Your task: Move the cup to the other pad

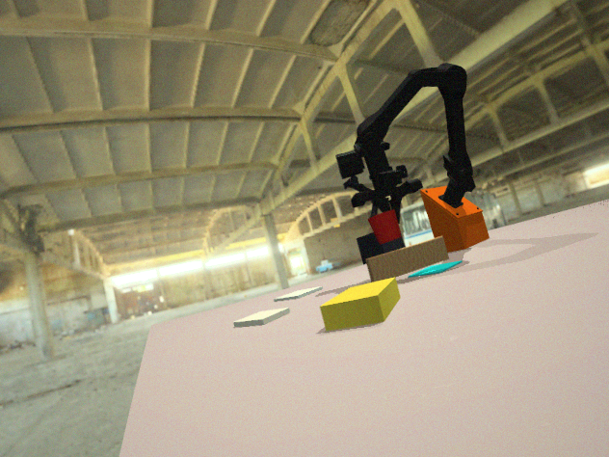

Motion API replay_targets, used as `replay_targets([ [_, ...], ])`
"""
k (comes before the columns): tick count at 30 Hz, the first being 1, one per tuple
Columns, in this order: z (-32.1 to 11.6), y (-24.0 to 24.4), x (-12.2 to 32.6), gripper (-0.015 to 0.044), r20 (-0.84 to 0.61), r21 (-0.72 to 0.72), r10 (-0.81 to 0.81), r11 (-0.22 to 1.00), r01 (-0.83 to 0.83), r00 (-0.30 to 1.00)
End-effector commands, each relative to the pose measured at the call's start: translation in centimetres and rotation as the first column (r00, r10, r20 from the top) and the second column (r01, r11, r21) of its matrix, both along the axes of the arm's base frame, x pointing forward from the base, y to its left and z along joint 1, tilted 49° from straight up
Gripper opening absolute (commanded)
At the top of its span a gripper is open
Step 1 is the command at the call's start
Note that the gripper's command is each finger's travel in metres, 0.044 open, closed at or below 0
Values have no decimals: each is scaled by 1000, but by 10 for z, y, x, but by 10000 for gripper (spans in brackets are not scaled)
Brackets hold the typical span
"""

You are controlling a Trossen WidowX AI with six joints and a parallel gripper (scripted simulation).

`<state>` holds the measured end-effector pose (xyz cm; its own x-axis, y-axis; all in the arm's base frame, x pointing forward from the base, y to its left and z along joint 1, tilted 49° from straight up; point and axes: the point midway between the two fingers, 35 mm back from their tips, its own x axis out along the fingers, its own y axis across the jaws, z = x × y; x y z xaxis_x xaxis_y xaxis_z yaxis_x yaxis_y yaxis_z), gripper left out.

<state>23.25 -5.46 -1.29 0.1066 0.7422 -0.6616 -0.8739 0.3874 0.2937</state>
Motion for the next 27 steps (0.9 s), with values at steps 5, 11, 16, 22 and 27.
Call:
replay_targets([
  [5, 15, 11, 8, 0, 0, 5, -7, 1000, 7, 1000],
  [11, 27, 20, 14, 0, 0, 5, -6, 1000, 6, 1000],
  [16, 37, 28, 20, 0, 0, 6, -6, 1000, 6, 1000],
  [22, 50, 38, 26, 0, 0, 6, -6, 1000, 6, 1000],
  [27, 60, 46, 31, 0, 1, 7, -6, 1000, 6, 1000],
])
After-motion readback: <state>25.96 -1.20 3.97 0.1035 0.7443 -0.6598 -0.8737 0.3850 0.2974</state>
